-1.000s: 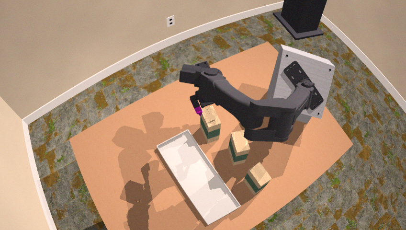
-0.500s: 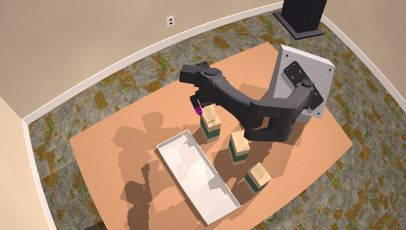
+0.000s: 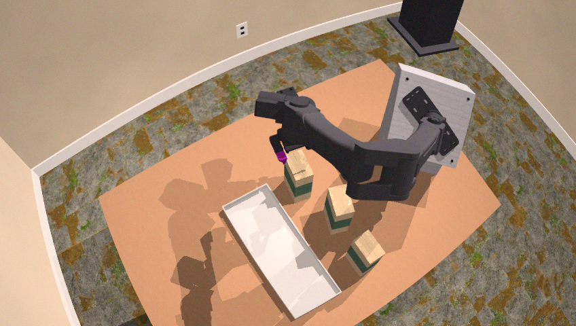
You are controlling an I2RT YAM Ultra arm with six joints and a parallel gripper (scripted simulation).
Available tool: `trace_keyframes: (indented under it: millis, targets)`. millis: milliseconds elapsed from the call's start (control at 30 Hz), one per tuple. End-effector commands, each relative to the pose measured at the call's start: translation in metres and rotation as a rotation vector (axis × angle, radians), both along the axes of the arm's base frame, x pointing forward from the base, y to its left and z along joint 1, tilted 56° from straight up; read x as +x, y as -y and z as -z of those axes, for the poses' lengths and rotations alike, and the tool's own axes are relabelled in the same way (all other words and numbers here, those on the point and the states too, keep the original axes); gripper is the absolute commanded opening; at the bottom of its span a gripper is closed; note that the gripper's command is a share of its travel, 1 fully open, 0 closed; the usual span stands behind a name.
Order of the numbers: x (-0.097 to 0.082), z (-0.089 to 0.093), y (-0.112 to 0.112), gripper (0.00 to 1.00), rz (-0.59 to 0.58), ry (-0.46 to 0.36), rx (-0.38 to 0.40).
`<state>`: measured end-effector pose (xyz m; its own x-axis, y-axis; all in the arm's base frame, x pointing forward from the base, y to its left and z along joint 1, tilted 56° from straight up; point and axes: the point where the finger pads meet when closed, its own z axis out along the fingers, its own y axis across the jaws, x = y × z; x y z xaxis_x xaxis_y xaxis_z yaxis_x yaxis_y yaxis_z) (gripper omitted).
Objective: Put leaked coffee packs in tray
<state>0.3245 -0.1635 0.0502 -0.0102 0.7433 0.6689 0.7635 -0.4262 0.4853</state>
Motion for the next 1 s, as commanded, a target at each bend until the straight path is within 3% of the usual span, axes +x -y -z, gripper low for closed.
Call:
trace_keyframes:
  millis: [0, 167, 200, 967]
  targets:
    - [-0.0003, -0.0143, 0.0181, 1.00, 0.035, 0.024, -0.038]
    - [-0.0003, -0.0143, 0.0181, 1.00, 0.035, 0.024, -0.038]
    - [-0.0003, -0.0143, 0.0181, 0.79, 0.035, 0.024, -0.038]
    - [-0.0003, -0.0143, 0.0181, 0.79, 0.035, 0.024, -0.038]
